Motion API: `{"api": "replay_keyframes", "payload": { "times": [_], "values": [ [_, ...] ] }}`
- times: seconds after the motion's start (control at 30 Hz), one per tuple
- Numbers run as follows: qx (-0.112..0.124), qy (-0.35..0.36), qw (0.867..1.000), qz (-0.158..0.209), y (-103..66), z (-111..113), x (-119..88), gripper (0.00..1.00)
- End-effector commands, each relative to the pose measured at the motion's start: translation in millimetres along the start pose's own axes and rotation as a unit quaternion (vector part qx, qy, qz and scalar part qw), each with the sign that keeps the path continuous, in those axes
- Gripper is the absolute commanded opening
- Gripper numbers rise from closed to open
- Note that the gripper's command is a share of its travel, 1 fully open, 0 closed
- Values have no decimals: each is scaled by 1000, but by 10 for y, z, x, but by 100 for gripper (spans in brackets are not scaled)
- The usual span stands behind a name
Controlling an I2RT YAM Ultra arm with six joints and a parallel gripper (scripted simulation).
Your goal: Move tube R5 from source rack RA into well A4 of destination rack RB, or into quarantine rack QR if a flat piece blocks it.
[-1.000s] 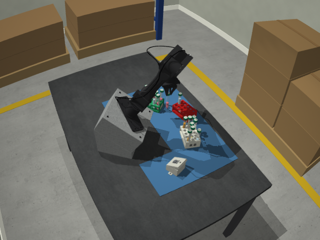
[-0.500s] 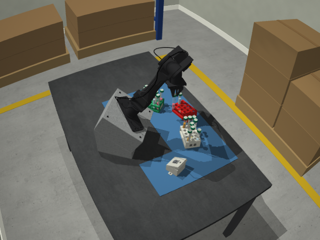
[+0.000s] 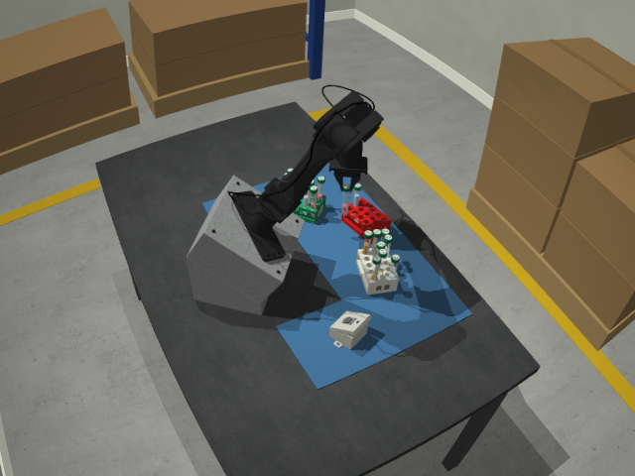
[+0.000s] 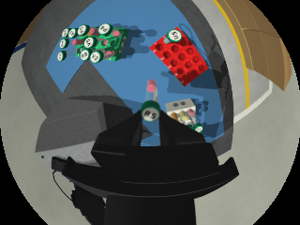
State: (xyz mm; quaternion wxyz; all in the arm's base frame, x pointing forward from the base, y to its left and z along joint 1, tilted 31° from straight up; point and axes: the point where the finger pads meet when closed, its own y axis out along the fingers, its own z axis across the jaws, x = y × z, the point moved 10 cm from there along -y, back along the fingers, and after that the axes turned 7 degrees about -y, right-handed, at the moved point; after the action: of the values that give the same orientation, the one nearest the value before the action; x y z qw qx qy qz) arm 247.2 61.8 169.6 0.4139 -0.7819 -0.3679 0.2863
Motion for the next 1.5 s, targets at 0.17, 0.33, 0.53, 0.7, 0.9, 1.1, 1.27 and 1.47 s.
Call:
{"api": "replay_keyframes", "payload": {
  "times": [0.17,0.33,0.53,0.7,0.9,1.1,1.27,1.47],
  "values": [
    [-8,172,985,-19,-134,-56,26,0],
    [-7,253,967,-19,-134,-58,25,0],
    [-7,317,948,-20,-134,-58,24,0],
    [-5,395,919,-20,-134,-59,24,0],
    [-5,484,875,-20,-134,-60,23,0],
    [-4,542,840,-20,-134,-61,22,0],
    [-2,610,792,-21,-134,-61,22,0],
    [-1,686,727,-21,-134,-62,21,0]
  ]
}}
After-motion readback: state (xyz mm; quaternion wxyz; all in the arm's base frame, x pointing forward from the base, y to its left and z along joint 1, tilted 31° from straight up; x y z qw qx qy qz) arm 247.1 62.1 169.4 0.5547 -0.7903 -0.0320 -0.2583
